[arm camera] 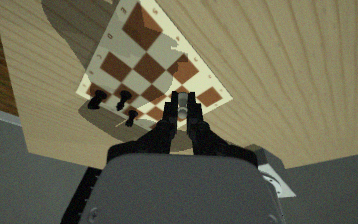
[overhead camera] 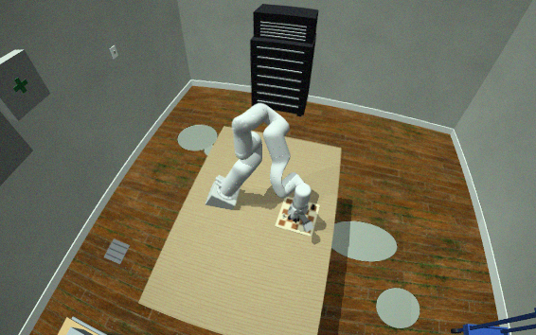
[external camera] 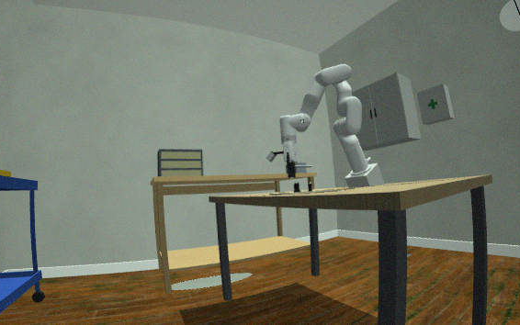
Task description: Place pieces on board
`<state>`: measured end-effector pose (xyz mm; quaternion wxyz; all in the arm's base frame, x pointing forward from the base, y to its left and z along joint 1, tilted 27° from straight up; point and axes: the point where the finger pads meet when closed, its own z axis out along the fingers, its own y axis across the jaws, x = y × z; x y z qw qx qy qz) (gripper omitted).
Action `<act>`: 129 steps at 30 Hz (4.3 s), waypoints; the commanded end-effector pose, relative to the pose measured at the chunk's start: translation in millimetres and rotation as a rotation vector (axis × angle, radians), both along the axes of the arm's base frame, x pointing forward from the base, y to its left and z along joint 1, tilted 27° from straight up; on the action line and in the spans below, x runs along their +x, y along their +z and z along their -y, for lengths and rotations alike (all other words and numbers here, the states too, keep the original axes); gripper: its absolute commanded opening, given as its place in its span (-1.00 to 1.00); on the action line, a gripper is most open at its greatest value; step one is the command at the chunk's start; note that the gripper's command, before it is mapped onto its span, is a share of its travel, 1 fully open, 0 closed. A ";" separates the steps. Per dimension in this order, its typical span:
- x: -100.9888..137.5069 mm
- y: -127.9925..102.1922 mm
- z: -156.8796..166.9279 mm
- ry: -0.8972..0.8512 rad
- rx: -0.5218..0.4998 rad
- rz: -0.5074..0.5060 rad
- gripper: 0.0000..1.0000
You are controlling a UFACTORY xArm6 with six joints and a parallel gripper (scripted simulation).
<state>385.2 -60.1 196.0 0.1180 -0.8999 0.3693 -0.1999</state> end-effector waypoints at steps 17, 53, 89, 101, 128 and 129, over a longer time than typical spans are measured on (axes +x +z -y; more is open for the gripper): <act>29.7 -52.8 -3.5 0.000 0.000 0.004 -1.00; 29.7 -52.9 -3.6 0.000 0.000 0.004 -1.00; 29.7 -53.0 -3.0 0.001 0.000 0.004 -1.00; 30.1 -53.7 -3.0 0.001 0.000 0.004 -1.00; 31.0 -55.5 -3.2 0.001 0.000 0.004 -1.00; 31.0 -55.5 -3.2 0.001 0.000 0.004 -1.00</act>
